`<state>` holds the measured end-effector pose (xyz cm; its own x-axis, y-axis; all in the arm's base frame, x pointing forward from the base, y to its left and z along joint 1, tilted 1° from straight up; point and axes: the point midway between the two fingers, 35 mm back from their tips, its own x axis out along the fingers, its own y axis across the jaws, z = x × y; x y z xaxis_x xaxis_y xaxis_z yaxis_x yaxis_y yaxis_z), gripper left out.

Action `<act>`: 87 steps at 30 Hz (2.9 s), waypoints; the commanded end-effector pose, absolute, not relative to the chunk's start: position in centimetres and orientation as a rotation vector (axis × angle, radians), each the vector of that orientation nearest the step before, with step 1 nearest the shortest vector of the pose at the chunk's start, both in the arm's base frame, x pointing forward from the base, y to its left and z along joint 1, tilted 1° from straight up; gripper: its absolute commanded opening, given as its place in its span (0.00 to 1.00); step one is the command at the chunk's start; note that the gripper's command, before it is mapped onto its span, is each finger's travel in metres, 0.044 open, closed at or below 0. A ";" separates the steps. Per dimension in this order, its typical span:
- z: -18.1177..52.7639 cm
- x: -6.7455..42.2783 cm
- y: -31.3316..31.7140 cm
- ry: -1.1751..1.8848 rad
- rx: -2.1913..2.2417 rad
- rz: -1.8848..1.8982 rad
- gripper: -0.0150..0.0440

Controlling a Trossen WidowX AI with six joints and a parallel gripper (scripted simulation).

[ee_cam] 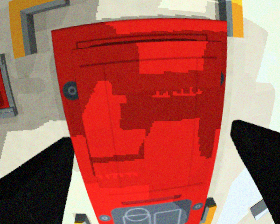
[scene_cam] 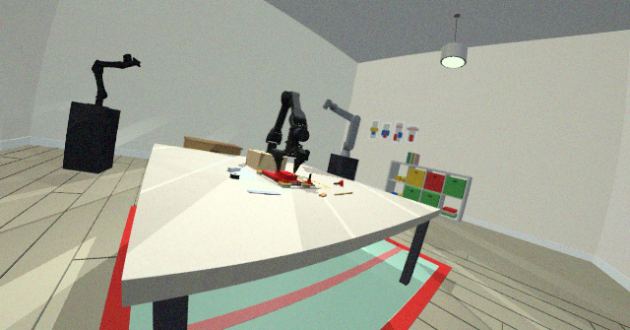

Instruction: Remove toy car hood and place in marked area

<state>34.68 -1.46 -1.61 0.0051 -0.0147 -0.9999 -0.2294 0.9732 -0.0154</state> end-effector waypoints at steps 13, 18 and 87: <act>-2.5 34.6 -1.4 1.560 -0.192 0.173 1.00; -2.7 34.6 -1.4 1.560 -0.192 0.173 1.00; 0.2 34.7 -1.4 1.560 -0.193 0.169 0.25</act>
